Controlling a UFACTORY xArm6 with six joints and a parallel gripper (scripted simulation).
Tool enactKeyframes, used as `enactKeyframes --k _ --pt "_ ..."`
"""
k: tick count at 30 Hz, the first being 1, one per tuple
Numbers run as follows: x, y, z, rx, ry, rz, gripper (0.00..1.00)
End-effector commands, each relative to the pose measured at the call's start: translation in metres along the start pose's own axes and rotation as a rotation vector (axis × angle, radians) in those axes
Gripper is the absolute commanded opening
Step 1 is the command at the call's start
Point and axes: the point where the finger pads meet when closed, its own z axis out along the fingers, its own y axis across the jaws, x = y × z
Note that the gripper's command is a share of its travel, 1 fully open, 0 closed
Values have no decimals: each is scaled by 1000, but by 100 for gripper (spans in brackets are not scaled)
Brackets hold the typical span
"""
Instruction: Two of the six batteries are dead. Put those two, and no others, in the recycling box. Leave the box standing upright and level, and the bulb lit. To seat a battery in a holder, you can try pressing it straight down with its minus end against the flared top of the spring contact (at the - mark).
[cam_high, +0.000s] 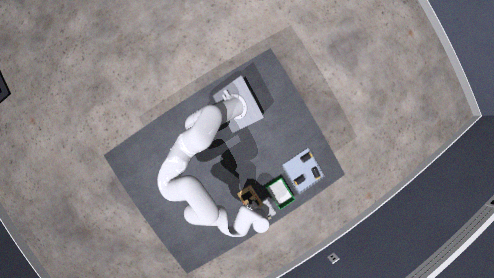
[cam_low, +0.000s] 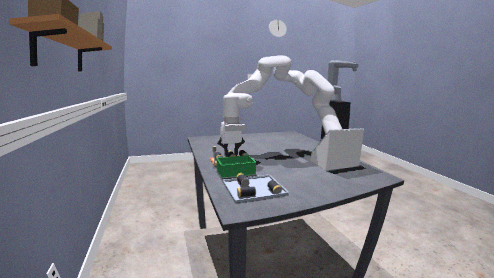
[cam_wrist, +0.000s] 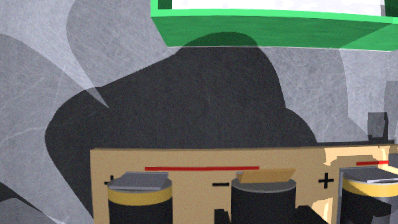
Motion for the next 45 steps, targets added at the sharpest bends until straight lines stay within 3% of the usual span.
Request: enactKeyframes --k 1,23,35,45 --pt "-1 1 -2 -4 0 1 51" --pt "-1 1 -4 -4 0 1 51" --pt "-1 1 -51 -4 0 1 51" --pt "-1 1 -66 -4 0 1 51"
